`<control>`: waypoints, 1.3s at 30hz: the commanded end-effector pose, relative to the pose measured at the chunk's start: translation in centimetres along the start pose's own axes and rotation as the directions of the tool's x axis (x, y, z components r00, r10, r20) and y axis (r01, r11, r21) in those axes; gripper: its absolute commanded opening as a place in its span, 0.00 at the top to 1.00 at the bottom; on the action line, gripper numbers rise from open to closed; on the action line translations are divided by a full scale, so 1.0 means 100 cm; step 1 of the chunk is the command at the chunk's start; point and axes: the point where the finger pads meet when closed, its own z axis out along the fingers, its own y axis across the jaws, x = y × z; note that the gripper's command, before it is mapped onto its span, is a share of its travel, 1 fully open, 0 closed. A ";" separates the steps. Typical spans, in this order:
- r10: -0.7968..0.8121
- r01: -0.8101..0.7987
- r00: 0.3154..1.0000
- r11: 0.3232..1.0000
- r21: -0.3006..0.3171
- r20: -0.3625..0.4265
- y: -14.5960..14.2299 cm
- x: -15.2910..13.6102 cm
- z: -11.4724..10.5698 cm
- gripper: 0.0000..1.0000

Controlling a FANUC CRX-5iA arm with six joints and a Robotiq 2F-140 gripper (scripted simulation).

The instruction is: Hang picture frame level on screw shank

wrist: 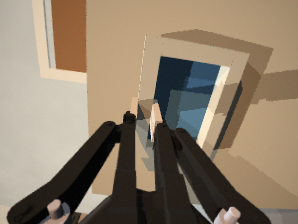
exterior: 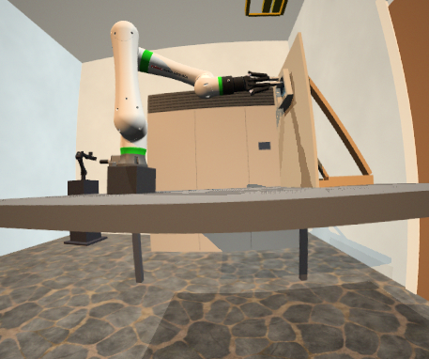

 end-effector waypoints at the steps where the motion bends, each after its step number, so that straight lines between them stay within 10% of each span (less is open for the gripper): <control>1: 0.000 0.000 1.000 1.000 0.000 0.000 0.000 0.000 0.000 1.00; 22: 0.000 0.000 1.000 1.000 0.000 0.000 0.000 0.000 0.000 1.00; 23: 0.000 0.000 1.000 1.000 0.000 0.000 0.000 0.000 0.000 0.71; 39: 0.000 0.000 1.000 1.000 0.000 0.000 0.000 0.000 0.000 0.71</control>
